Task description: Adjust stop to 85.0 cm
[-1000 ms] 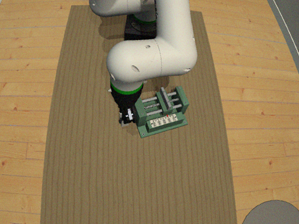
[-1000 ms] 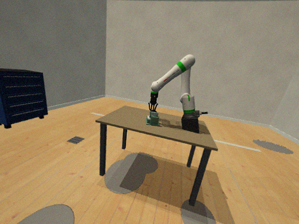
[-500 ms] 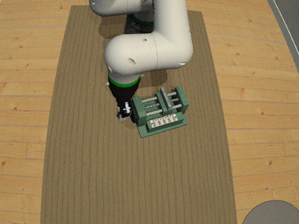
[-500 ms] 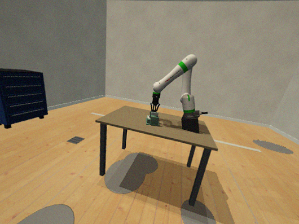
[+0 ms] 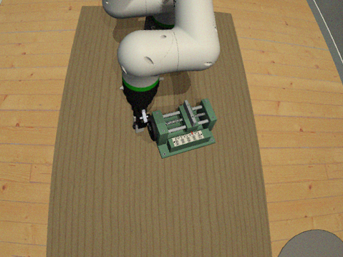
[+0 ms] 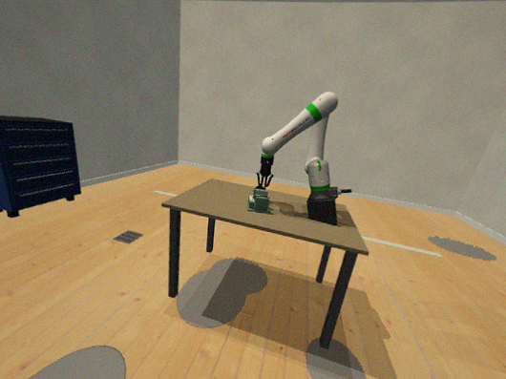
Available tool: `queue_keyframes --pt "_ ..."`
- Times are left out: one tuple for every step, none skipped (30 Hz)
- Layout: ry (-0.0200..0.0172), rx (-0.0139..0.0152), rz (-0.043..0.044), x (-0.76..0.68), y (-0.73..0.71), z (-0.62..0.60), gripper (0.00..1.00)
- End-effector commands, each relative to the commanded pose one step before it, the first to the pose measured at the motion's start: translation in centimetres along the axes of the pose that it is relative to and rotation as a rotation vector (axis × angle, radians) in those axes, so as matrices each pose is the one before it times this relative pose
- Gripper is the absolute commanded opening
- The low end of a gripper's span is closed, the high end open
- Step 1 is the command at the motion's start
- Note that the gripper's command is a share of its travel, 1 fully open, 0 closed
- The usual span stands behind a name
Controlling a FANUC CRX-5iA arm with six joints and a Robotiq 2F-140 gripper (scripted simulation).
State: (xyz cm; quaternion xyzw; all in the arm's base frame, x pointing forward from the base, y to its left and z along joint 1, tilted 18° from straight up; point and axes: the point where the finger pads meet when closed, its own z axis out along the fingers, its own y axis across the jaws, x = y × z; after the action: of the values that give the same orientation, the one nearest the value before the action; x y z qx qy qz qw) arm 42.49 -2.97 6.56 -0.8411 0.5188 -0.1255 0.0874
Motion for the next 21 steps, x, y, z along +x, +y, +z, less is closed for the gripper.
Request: queue_keyframes --pt "0.00022 0.00013 -0.00001 0.008 0.238 -0.433 0.04" --pt "0.00001 0.0 0.0 0.0 0.062 -0.171 0.04" --pt "0.0 0.0 0.0 0.0 0.062 -0.173 0.04" --pt "-0.00001 0.0 0.0 0.0 0.064 -0.173 0.04" --pt "0.0 0.0 0.0 0.0 0.036 -0.202 0.04" --pt "0.0 0.0 0.0 0.0 0.036 -0.204 0.04" --pt "0.0 0.0 0.0 0.0 0.027 -0.216 0.04" --pt "0.0 0.0 0.0 0.0 -0.001 -0.246 0.04" --pt "-0.00001 0.0 0.0 0.0 0.0 -0.248 0.04" --pt "0.0 0.0 0.0 0.0 -0.047 -0.257 0.04" --pt "0.0 0.0 0.0 0.0 -0.045 -0.258 0.04" --pt "0.0 0.0 0.0 0.0 0.0 0.0 0.04" --pt "0.0 0.0 0.0 0.0 0.0 0.0 0.04" --pt "0.0 0.0 0.0 0.0 -0.091 -0.259 0.04" --pt "0.0 0.0 0.0 0.0 -0.095 -0.261 0.04" --pt "0.0 0.0 0.0 0.0 -0.147 -0.263 0.04" --pt "0.0 0.0 0.0 0.0 -0.155 -0.261 0.04" --pt "0.0 0.0 0.0 0.0 -0.187 -0.221 0.04" --pt "0.0 0.0 0.0 0.0 -0.189 -0.214 0.04" --pt "0.0 0.0 0.0 0.0 -0.208 -0.174 0.04" --pt "0.0 0.0 0.0 0.0 -0.21 -0.17 0.04"
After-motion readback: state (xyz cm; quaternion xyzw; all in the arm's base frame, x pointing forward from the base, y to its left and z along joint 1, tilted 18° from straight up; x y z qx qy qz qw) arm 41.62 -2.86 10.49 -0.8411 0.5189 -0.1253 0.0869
